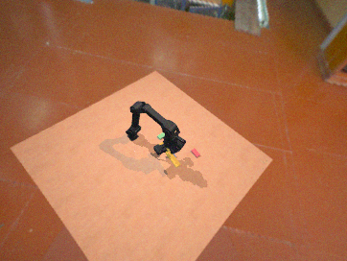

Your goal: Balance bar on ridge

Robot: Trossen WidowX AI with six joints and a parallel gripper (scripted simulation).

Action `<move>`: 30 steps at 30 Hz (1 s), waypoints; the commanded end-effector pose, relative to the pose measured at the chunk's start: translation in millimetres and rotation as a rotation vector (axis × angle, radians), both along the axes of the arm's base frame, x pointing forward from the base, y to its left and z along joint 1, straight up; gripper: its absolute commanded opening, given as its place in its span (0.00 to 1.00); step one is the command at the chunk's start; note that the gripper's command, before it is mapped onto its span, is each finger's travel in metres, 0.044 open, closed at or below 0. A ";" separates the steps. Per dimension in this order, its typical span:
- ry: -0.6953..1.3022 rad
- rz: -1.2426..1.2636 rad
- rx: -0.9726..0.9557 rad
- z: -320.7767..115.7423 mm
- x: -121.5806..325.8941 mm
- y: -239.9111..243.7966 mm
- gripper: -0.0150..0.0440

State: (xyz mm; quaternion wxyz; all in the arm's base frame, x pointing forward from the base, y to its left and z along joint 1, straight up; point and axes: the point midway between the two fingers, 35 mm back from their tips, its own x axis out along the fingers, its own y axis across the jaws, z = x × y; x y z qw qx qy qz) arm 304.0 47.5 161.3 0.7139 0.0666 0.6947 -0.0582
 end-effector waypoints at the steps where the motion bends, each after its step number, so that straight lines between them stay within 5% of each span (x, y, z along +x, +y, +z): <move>1: -0.001 0.045 -0.005 0.7 -3.2 16.7 0.25; 30: -0.001 0.161 -0.004 -22.4 -15.5 54.4 0.25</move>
